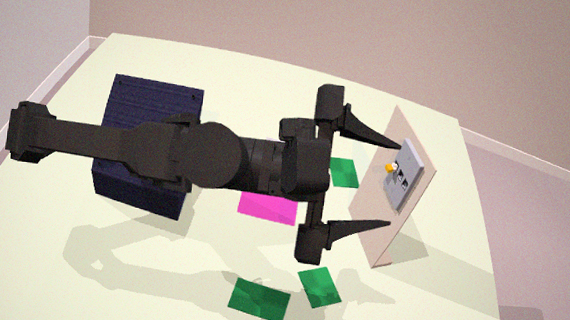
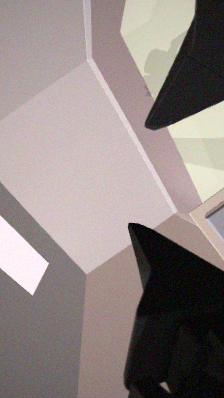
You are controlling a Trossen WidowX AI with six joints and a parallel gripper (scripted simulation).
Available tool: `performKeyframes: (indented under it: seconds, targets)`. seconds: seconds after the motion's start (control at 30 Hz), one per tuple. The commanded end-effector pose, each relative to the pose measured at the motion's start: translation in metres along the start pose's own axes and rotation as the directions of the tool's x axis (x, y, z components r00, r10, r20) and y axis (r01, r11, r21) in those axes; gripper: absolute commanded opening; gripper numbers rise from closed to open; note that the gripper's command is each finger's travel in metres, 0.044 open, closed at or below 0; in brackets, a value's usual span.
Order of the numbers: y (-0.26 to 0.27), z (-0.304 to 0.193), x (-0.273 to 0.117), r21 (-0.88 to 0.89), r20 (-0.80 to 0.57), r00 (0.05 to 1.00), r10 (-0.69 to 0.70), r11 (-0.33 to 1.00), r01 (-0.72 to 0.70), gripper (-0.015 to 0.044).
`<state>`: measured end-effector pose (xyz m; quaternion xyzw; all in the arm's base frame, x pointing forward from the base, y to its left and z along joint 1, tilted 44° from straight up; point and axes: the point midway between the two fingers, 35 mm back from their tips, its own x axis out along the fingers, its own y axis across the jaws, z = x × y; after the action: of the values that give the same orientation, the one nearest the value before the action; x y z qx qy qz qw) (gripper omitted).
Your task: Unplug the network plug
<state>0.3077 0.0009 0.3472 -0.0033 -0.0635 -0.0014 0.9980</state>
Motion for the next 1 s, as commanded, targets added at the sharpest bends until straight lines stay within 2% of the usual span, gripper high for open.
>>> performKeyframes:
  seconds: [0.0,0.27,0.3,0.53,0.77,0.97]
  targets:
    - [0.000,-0.002,0.000,0.004,-0.004,1.000,0.002,1.000,-0.002,0.0374]
    - [0.002,-0.080,0.006,0.213,-0.186,0.977,0.102,0.975,-0.061,0.0164]
    - [0.002,-0.091,0.005,0.245,-0.210,0.971,0.116,0.968,-0.062,0.0156]
    - [0.004,-0.162,-0.010,0.473,-0.363,0.907,0.215,0.881,-0.020,0.0156]
    - [0.009,-0.223,-0.039,0.677,-0.477,0.818,0.321,0.728,0.109,0.0156]
    - [0.010,-0.234,-0.047,0.711,-0.495,0.798,0.345,0.688,0.144,0.0156]
